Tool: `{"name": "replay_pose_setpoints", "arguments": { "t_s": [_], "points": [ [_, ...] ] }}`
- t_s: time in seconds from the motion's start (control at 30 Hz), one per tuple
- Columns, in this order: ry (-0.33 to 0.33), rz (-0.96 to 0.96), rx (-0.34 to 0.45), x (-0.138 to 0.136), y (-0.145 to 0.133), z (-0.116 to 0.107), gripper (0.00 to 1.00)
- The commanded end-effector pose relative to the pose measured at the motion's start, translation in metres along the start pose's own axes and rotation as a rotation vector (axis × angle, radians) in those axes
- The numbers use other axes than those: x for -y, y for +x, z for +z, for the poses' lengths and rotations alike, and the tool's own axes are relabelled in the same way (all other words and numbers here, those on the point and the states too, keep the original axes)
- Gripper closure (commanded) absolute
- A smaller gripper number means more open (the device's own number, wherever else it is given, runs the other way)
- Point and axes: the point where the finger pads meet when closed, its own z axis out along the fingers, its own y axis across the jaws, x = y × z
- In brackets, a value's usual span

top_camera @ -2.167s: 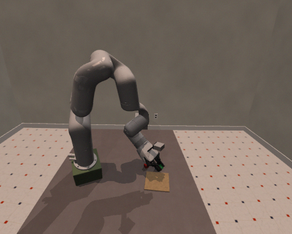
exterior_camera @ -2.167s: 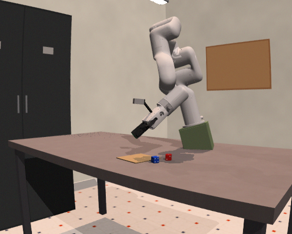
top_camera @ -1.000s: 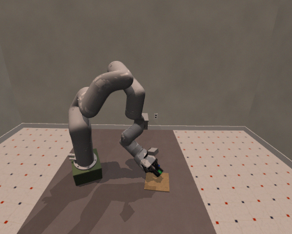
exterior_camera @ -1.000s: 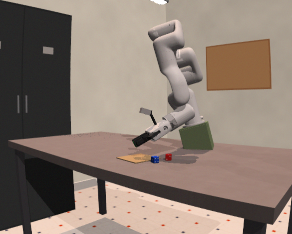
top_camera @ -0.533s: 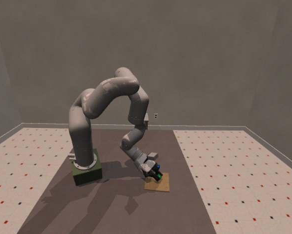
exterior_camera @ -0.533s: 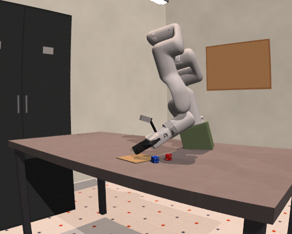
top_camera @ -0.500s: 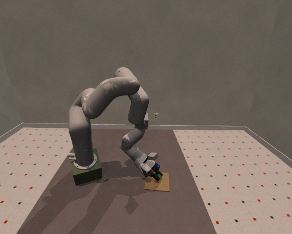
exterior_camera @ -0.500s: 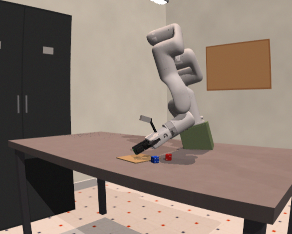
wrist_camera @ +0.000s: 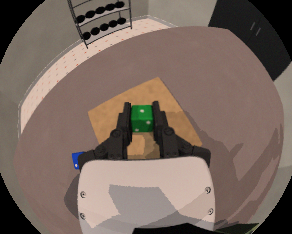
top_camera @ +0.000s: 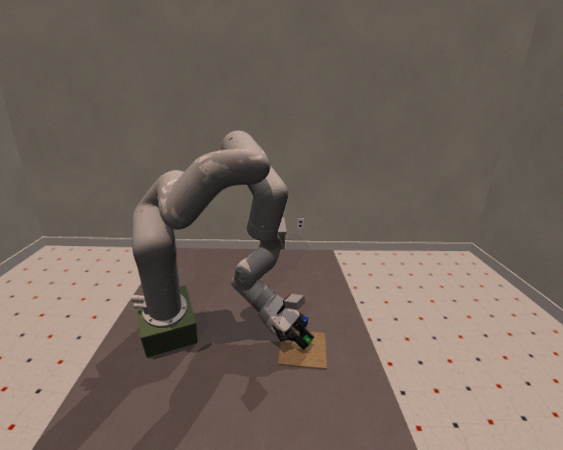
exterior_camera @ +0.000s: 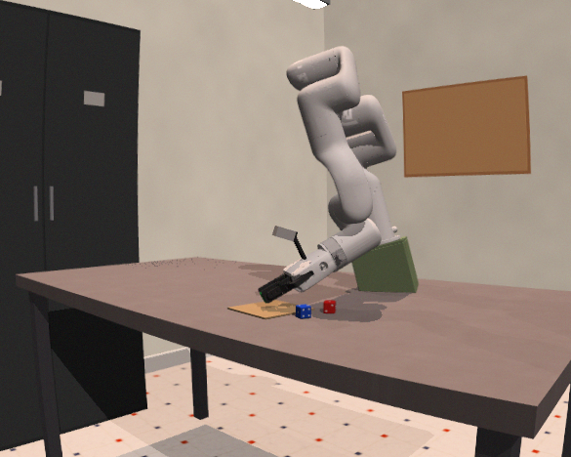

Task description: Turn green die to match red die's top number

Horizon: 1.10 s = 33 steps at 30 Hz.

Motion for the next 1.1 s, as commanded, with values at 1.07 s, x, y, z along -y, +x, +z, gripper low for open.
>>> {"name": "replay_pose_setpoints", "arguments": {
  "t_s": [1.07],
  "points": [
    [0.001,0.001,-0.001,0.0006,-0.0021,0.0017,0.79]
  ]
}}
